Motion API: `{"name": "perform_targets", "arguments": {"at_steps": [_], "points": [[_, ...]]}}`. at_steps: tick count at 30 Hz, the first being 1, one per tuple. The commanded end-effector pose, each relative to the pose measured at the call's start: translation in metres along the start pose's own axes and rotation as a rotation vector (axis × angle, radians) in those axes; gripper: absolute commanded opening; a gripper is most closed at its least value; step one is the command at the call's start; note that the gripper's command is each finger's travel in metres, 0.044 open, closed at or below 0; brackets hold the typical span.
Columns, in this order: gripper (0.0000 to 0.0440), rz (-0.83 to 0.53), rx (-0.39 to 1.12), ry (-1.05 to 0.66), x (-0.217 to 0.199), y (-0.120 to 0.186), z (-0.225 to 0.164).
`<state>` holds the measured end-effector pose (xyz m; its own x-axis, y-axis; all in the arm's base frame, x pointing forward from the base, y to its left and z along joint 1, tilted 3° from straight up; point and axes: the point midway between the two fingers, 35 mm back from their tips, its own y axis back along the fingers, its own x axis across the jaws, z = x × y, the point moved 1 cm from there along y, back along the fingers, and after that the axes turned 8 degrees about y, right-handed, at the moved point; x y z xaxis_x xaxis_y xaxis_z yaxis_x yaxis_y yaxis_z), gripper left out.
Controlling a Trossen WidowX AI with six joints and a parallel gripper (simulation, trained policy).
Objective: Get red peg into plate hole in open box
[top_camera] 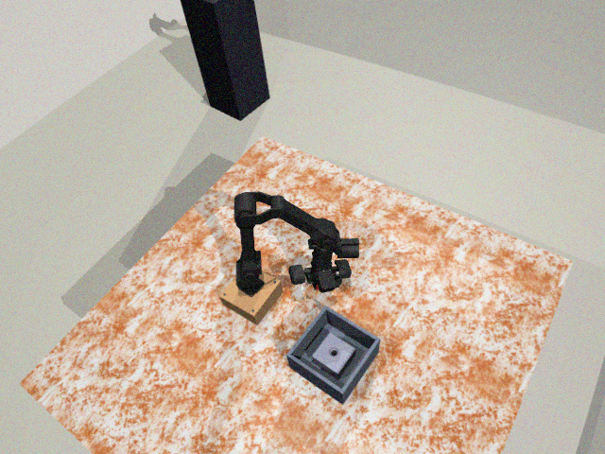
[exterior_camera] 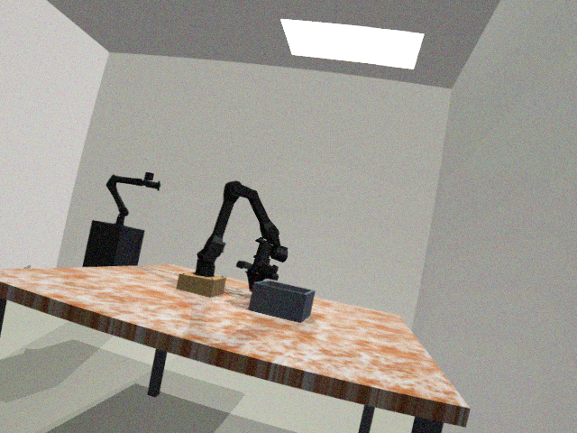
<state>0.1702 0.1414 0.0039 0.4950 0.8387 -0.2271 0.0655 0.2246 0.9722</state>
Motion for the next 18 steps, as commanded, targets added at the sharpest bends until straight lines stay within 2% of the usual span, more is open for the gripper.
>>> {"name": "perform_targets", "arguments": {"at_steps": [1,18], "points": [[0.0,0.011,-0.025,0.002,0.001,0.014,0.007],[0.0,0.043,-0.117,-0.13,-0.004,0.077,0.06]]}}
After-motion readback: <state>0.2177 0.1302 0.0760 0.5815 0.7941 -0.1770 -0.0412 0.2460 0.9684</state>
